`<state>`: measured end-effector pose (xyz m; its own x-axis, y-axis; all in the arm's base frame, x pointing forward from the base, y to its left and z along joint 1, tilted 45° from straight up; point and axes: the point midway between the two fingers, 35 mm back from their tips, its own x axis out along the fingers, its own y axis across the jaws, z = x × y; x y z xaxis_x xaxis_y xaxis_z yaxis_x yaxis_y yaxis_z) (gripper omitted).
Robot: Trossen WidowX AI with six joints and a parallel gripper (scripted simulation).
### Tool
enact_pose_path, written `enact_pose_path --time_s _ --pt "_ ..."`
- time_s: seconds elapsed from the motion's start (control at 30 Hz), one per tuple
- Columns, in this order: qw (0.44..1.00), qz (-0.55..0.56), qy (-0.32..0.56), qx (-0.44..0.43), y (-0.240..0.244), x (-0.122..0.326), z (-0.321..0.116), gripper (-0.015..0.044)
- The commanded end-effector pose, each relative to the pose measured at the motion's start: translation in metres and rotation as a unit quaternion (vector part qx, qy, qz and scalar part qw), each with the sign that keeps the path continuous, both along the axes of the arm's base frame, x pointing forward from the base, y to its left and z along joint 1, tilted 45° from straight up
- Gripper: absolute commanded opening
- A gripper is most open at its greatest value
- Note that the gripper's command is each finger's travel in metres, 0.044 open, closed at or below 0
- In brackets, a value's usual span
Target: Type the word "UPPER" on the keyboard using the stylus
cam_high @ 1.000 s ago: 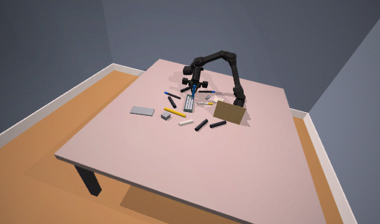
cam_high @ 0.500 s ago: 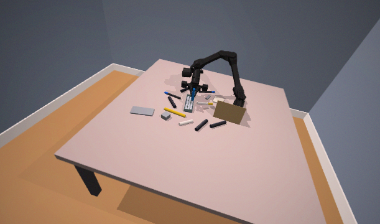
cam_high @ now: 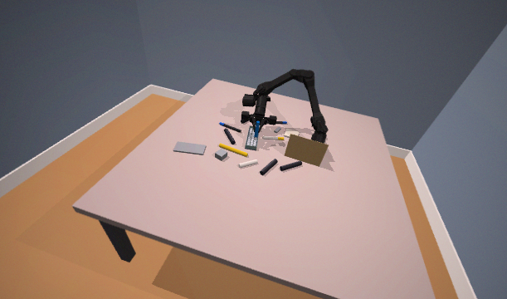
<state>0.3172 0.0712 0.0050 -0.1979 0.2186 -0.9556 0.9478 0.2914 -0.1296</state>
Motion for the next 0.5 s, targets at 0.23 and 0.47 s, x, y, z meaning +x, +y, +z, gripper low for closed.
enact_pose_path --time_s 0.23,0.47 --pt "1.0 0.003 -0.001 0.0 -0.0005 0.0003 -0.0008 0.0081" --pt "1.0 0.003 -0.001 0.0 -0.0026 0.0004 -0.0015 0.0081"
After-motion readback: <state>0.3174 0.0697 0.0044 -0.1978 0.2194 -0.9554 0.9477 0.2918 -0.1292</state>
